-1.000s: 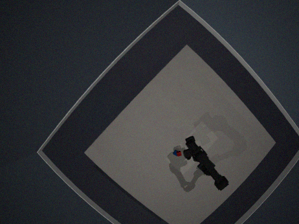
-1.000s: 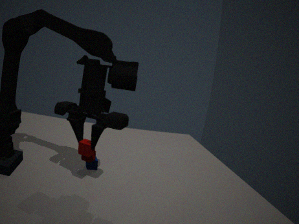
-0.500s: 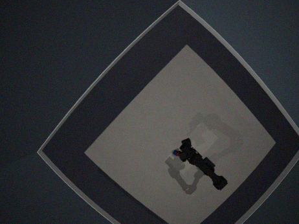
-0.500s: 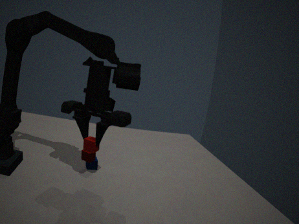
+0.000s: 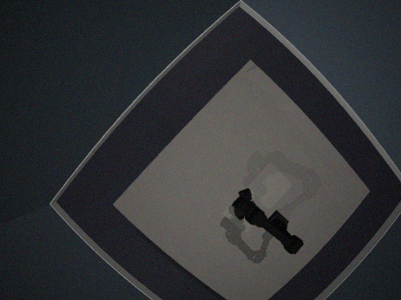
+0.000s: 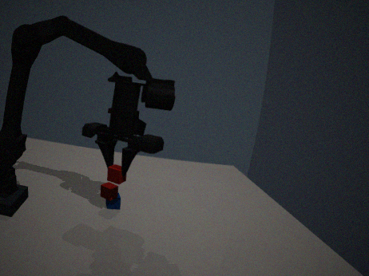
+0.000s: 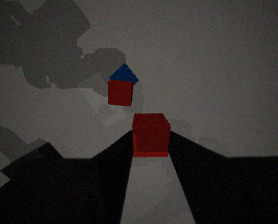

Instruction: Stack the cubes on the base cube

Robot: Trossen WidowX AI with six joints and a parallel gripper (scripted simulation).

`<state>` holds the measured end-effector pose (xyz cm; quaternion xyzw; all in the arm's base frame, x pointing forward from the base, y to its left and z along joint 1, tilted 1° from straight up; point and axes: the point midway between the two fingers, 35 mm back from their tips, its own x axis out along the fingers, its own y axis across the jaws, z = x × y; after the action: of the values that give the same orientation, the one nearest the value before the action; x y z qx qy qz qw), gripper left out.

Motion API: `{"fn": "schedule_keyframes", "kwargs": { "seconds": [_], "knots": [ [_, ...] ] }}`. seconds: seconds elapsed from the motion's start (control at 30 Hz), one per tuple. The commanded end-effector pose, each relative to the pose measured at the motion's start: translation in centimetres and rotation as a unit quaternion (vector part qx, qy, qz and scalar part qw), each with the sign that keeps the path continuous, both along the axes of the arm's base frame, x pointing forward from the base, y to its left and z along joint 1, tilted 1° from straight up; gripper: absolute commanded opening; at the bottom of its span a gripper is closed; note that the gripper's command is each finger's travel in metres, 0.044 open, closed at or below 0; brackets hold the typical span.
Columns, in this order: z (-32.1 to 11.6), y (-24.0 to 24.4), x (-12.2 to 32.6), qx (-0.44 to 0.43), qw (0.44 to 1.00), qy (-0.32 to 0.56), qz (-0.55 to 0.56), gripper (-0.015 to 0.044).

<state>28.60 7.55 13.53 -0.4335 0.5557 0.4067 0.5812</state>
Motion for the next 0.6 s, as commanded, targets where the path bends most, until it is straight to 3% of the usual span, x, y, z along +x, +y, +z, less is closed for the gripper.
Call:
{"fn": "schedule_keyframes", "kwargs": {
  "seconds": [0.0,0.57],
  "knots": [
    [-0.1,1.0,0.1,0.002,1.0,0.0,-0.008,0.0105],
    [-0.3,5.1,-0.4,0.008,0.999,0.002,-0.035,0.0105]
  ]
}}
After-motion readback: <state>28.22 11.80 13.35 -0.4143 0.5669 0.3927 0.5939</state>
